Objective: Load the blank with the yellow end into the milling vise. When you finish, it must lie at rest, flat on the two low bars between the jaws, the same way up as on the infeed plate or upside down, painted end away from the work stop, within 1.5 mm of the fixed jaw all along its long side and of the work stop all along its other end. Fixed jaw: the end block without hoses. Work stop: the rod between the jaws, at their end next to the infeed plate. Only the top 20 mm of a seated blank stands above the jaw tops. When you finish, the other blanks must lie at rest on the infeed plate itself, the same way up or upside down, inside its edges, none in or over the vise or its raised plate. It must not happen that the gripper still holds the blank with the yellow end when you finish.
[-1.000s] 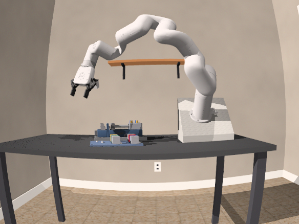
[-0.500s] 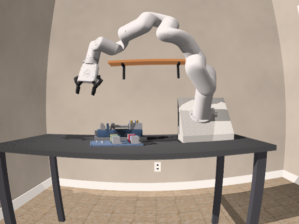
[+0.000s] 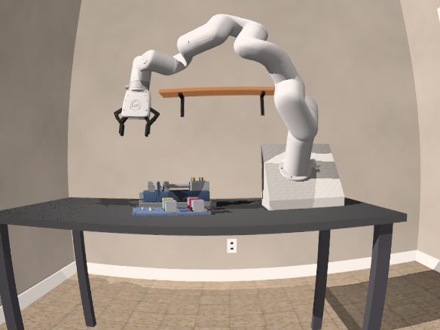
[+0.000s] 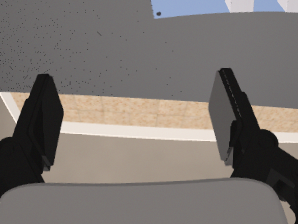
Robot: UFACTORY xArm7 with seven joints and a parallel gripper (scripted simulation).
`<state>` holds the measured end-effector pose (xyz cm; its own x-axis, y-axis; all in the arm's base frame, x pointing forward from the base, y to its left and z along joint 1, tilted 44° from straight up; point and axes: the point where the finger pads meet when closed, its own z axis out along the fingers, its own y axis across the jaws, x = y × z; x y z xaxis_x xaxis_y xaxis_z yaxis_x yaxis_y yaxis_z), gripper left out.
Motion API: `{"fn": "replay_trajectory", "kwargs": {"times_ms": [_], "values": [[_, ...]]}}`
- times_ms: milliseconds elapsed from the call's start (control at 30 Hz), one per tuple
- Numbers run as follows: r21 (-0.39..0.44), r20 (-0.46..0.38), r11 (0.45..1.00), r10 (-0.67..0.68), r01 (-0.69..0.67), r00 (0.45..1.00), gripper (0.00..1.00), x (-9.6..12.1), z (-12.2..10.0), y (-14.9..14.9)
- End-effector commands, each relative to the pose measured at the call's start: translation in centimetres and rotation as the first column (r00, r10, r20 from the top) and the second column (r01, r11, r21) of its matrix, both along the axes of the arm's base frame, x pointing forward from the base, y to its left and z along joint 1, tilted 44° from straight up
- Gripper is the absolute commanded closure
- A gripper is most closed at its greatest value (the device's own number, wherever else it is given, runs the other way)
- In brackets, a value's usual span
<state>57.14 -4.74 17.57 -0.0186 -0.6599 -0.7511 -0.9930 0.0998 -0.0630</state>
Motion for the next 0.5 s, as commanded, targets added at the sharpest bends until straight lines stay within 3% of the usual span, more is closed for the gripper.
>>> {"fn": "replay_trajectory", "kwargs": {"times_ms": [0,133,467], "values": [[-0.015,0.015,1.000,0.021,-0.021,1.000,0.00,-0.4,0.2,-0.3],[-0.015,0.015,1.000,0.021,-0.021,1.000,0.00,-0.4,0.2,-0.3],[-0.096,0.069,0.982,0.172,-0.165,0.983,0.00,-4.4,0.7,-1.2]]}}
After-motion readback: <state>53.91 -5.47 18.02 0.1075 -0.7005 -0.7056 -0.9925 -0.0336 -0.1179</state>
